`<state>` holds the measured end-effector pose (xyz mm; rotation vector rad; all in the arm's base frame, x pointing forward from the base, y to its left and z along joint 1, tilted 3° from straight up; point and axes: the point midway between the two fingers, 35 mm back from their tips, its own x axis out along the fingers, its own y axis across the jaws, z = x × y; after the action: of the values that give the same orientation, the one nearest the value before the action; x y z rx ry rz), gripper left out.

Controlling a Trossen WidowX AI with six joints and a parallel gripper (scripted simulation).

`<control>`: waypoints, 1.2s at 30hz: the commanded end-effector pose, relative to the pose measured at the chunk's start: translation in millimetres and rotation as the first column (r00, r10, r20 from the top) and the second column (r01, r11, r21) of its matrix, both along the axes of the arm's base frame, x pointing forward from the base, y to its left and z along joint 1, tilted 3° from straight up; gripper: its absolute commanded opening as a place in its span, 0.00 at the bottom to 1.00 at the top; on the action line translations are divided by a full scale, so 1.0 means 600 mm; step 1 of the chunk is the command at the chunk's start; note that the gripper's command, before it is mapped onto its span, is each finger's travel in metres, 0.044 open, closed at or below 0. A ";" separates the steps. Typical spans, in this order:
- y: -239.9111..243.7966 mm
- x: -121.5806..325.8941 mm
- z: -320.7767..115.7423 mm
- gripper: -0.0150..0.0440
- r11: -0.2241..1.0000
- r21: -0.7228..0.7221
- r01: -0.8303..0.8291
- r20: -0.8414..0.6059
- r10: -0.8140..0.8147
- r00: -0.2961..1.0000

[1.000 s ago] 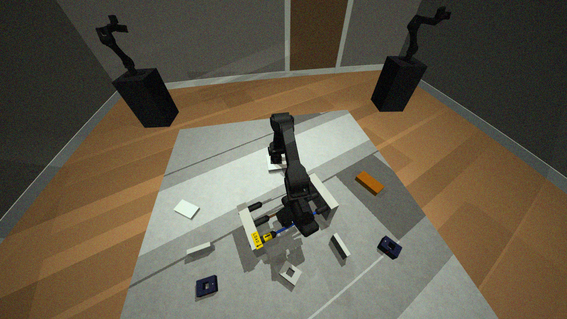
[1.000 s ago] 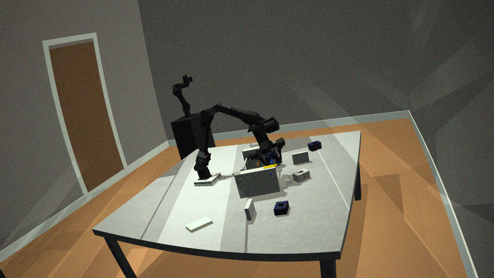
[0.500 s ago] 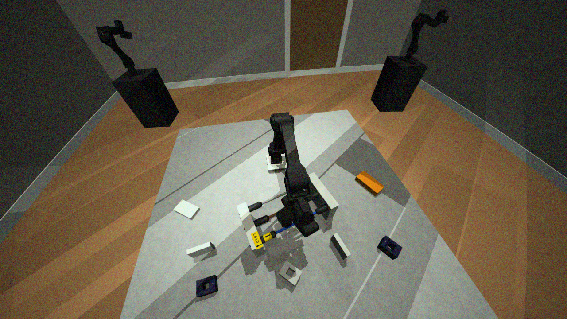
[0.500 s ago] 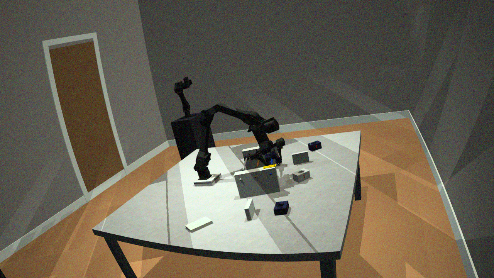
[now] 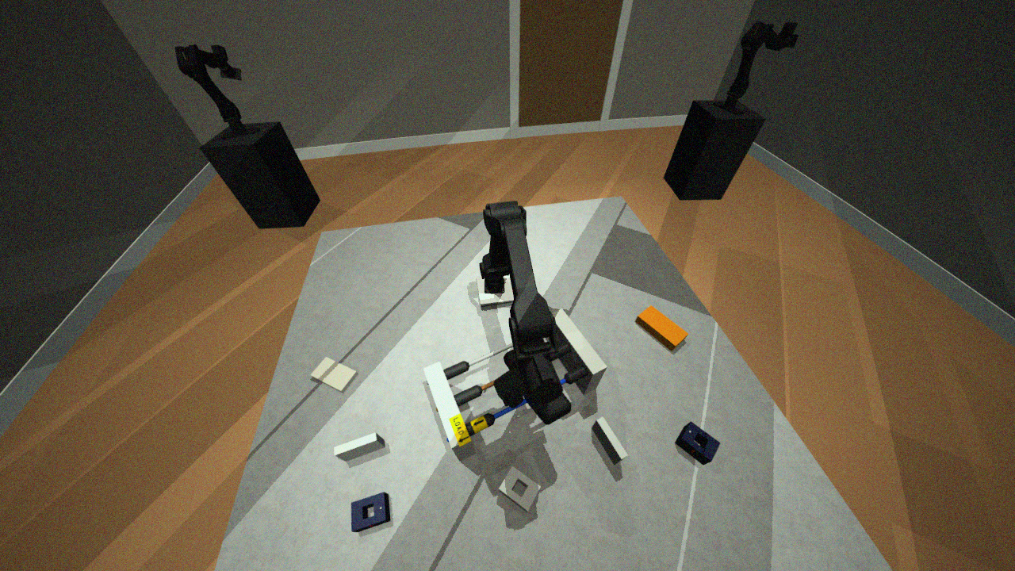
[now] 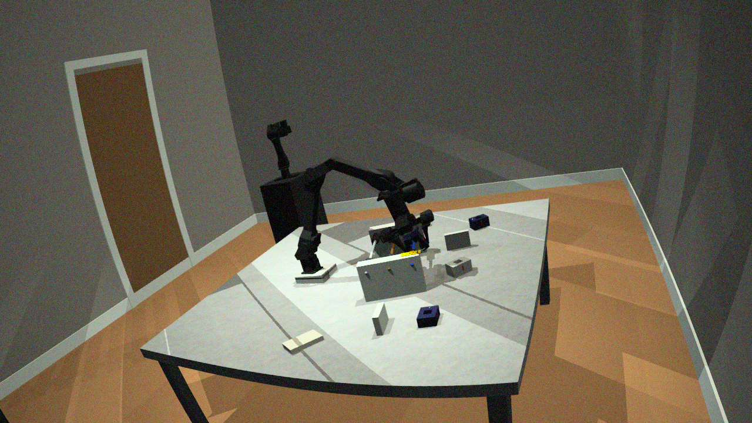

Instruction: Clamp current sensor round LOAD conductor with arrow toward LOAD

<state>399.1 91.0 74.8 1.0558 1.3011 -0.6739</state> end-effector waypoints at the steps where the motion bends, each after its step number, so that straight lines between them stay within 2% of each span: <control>1: 0.000 0.000 0.000 0.43 1.000 0.000 0.000 0.000 0.000 1.000; 14: -0.002 0.000 0.005 1.00 1.000 0.010 0.005 0.028 -0.005 1.000; 19: -0.018 -0.005 0.035 1.00 0.997 0.074 0.024 0.202 -0.038 0.979; 36: -0.013 0.010 0.007 1.00 0.994 0.107 0.022 0.268 -0.050 0.962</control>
<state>404.3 81.9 85.3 1.1907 1.1010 -0.4924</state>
